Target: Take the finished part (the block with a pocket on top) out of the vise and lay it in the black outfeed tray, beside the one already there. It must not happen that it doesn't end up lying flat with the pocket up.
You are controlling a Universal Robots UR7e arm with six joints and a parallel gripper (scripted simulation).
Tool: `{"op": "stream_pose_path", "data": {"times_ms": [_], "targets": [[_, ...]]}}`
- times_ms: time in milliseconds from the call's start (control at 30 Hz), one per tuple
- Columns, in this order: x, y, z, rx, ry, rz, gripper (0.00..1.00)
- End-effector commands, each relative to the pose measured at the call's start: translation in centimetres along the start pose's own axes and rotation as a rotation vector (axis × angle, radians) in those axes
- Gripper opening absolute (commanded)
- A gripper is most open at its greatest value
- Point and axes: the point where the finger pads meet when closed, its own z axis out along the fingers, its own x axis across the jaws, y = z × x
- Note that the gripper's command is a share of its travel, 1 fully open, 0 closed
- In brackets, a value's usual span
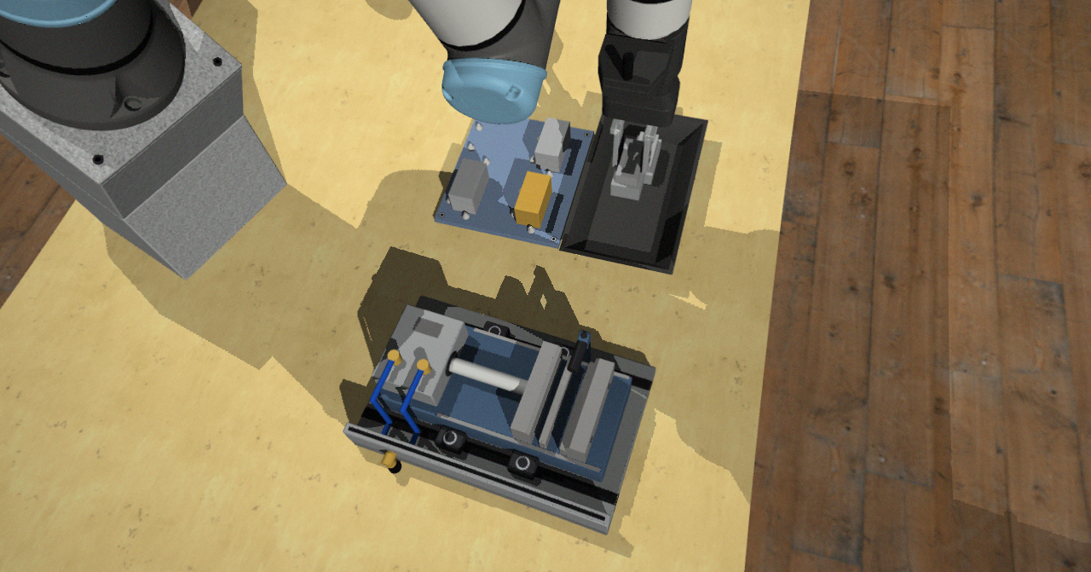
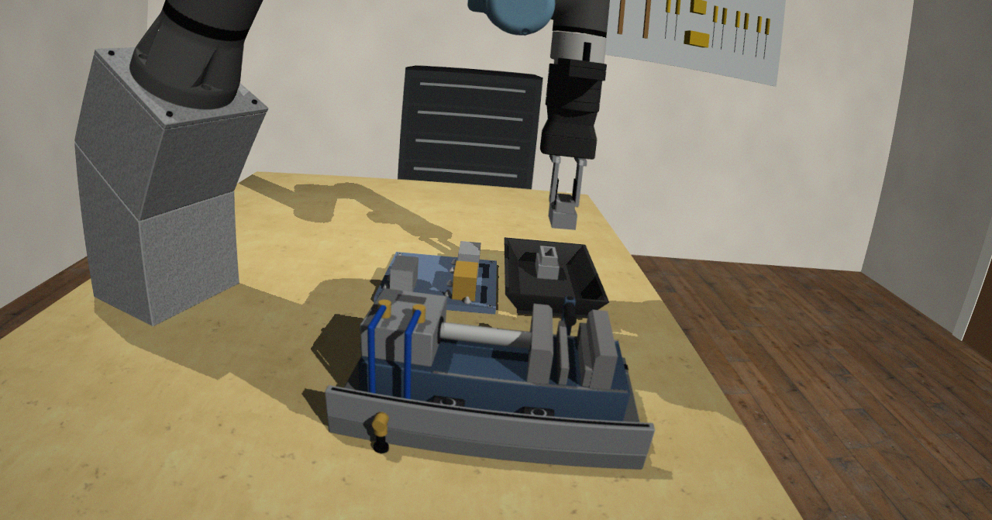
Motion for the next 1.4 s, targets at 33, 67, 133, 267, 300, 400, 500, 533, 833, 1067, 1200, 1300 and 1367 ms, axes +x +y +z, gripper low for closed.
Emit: {"op": "stream_pose_path", "data": {"times_ms": [33,67,133,267,300,400,500,533,833,1067,1200,1300,1367], "targets": [[0.0,0.0,0.0,0.000,-0.001,0.000,0.00],[0.0,0.0,0.0,0.000,-0.001,0.000,0.00],[0.0,0.0,0.0,0.000,-0.001,0.000,0.00],[0.0,0.0,0.0,0.000,-0.001,0.000,0.00],[0.0,0.0,0.0,0.000,-0.001,0.000,0.00],[0.0,0.0,0.0,0.000,-0.001,0.000,0.00],[0.0,0.0,0.0,0.000,-0.001,0.000,0.00],[0.0,0.0,0.0,0.000,-0.001,0.000,0.00],[0.0,0.0,0.4,0.000,-0.001,-0.001,0.00],[0.0,0.0,1.1,0.000,-0.001,-0.001,0.00],[-0.1,0.0,1.6,0.000,-0.001,-0.001,0.00],[-0.1,0.0,1.8,0.000,-0.001,-0.001,0.00],[-0.1,0.0,2.1,0.000,-0.001,-0.001,0.00]]}}
